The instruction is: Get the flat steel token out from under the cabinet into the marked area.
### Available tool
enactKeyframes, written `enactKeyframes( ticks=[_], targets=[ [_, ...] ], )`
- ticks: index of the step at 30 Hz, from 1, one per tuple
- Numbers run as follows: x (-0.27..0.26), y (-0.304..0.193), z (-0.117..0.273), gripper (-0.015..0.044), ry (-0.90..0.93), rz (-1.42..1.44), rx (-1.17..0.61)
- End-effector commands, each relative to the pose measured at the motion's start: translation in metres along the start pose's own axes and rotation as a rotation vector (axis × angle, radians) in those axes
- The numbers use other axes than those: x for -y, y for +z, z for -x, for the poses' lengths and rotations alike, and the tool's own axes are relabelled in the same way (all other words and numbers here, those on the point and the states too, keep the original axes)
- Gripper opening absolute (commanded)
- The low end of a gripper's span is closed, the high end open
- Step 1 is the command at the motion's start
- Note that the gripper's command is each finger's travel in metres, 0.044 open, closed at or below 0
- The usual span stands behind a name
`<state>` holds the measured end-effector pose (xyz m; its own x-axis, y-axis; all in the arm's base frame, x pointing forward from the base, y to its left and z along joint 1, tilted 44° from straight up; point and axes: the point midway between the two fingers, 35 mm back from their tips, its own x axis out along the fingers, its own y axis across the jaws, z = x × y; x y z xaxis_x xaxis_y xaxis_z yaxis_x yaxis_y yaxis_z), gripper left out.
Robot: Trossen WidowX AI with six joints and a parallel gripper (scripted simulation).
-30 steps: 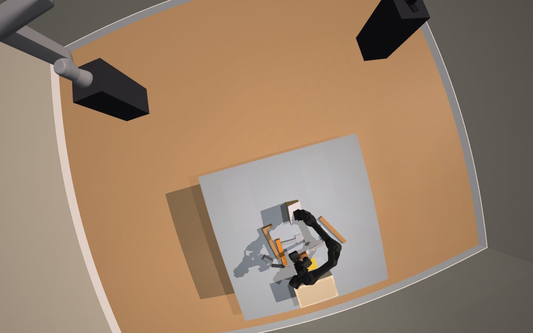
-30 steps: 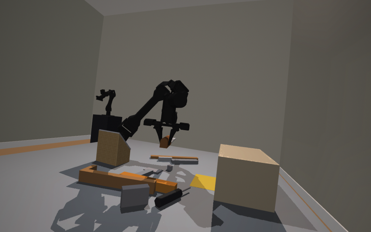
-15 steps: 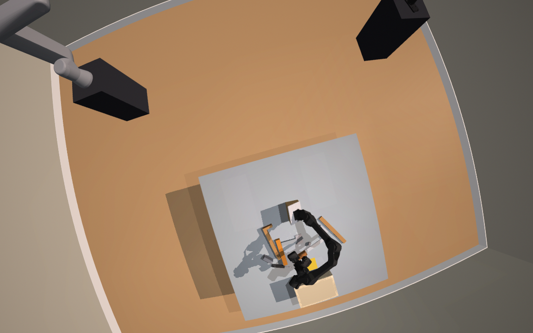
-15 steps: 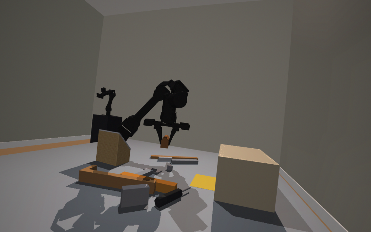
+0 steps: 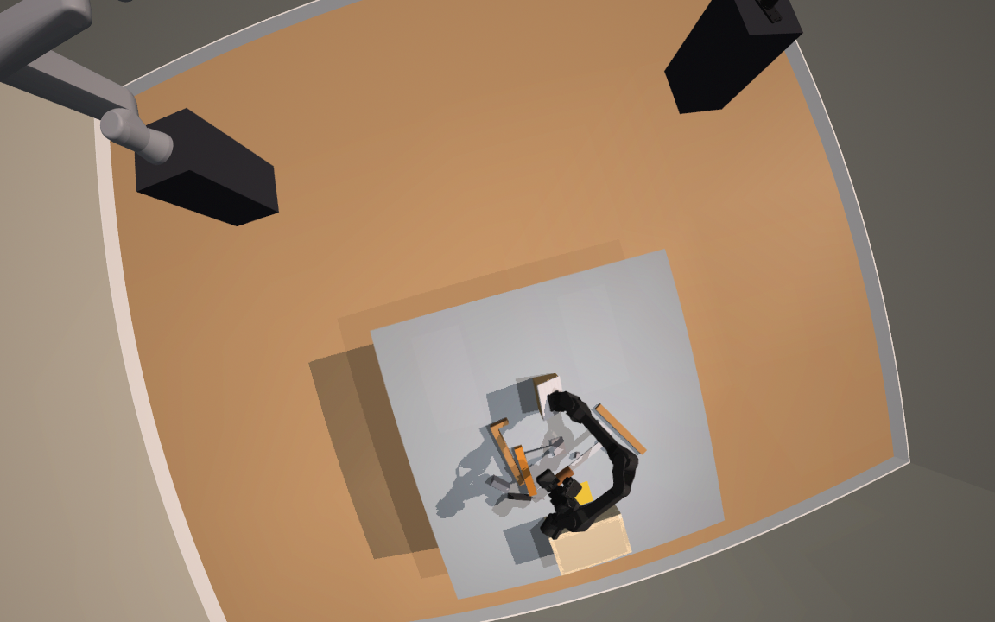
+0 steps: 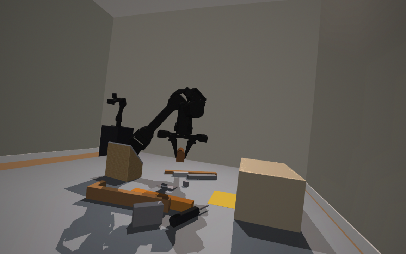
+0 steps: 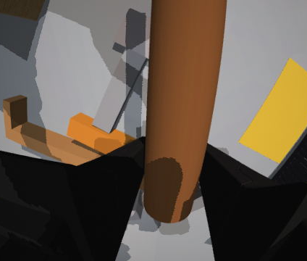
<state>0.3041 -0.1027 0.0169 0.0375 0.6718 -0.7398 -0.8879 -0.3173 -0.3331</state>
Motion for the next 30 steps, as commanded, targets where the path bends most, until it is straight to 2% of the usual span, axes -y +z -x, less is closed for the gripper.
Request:
enactKeyframes(
  ticks=[1,30],
  targets=[
    [0.001,0.006,0.000,0.0000,-0.009,0.012,0.006],
    [0.001,0.044,0.000,0.0000,-0.009,0.031,0.008]
  ],
)
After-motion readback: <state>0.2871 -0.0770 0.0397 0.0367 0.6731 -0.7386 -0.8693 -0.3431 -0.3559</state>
